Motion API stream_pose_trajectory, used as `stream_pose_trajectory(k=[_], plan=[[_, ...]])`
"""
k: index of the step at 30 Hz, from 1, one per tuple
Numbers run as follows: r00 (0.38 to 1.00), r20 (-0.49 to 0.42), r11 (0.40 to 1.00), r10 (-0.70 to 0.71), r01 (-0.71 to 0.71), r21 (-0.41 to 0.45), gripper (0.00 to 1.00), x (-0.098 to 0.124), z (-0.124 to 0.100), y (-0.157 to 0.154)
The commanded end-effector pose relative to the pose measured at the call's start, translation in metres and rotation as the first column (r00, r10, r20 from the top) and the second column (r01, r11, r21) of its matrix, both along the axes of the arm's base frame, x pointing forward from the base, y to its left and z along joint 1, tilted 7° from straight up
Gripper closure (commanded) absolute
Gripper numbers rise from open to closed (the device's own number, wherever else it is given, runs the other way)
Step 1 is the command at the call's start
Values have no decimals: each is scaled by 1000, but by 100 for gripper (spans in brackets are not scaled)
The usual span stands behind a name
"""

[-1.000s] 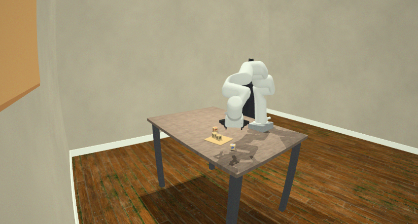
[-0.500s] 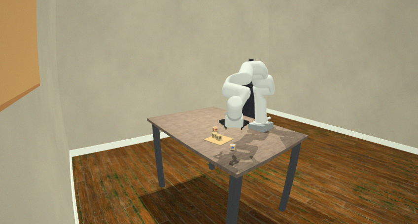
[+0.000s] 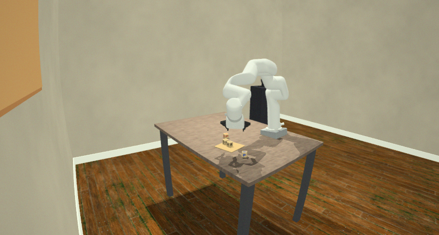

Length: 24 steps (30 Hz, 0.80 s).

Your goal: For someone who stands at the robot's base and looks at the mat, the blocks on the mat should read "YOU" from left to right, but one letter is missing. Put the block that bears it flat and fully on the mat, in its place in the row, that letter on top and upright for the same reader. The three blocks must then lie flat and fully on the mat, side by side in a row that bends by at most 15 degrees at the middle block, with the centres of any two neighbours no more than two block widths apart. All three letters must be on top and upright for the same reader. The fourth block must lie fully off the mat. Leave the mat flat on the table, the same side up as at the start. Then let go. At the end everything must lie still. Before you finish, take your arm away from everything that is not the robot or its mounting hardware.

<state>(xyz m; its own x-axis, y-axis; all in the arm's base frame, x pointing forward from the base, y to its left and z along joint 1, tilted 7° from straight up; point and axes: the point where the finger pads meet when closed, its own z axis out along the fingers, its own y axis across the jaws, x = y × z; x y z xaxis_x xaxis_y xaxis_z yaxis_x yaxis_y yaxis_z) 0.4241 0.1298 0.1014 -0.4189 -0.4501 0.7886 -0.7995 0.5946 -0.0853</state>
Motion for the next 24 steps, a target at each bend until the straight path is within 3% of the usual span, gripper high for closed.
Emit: stream_pose_trajectory(k=[1,6,24], plan=[[1000,17,1000,10,-11,14,0,-3,8,-48],[1000,13,1000,14,-14,16,0,-10,11,-76],[1000,13,1000,14,-14,16,0,-10,11,-77]])
